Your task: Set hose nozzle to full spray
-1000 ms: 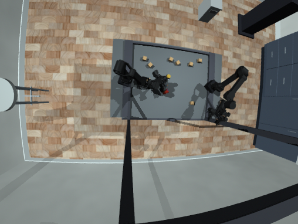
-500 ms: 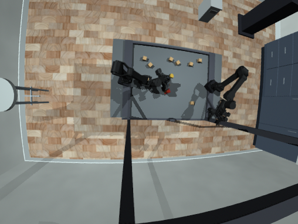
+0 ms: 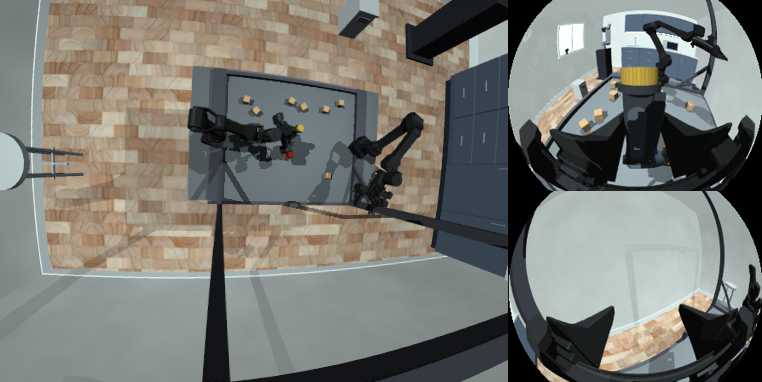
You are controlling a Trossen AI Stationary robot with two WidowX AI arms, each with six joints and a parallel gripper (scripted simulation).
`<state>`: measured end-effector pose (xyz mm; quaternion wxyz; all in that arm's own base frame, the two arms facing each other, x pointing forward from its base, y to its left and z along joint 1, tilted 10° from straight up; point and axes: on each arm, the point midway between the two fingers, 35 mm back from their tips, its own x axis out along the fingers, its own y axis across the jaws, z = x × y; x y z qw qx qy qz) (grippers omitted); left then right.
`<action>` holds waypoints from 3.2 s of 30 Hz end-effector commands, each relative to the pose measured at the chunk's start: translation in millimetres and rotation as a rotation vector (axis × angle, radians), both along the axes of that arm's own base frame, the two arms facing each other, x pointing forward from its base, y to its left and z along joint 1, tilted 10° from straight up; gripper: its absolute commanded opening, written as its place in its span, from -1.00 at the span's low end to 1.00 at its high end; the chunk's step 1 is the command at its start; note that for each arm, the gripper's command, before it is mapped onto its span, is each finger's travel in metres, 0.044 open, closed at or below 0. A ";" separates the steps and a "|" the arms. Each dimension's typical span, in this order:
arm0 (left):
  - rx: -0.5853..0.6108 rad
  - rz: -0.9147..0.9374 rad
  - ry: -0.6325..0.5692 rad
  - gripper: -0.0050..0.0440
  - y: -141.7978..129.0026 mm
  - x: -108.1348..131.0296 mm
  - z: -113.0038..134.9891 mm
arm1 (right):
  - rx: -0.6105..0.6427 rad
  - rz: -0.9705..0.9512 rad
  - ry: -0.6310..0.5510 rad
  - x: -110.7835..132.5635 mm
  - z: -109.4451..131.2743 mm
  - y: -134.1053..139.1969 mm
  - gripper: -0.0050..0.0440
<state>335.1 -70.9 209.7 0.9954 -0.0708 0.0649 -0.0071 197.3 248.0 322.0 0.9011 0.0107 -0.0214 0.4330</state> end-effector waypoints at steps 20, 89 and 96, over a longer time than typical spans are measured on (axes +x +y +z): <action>0.022 -0.128 -0.092 -0.09 4.1 29.0 73.6 | 0.017 -0.003 -0.014 -0.7 8.4 -1.4 0.87; 0.082 -0.259 -0.102 -0.09 7.5 48.7 118.0 | 0.017 -0.003 -0.014 -0.7 8.4 -1.4 0.87; 0.082 -0.259 -0.102 -0.09 7.5 48.7 118.0 | 0.017 -0.003 -0.014 -0.7 8.4 -1.4 0.87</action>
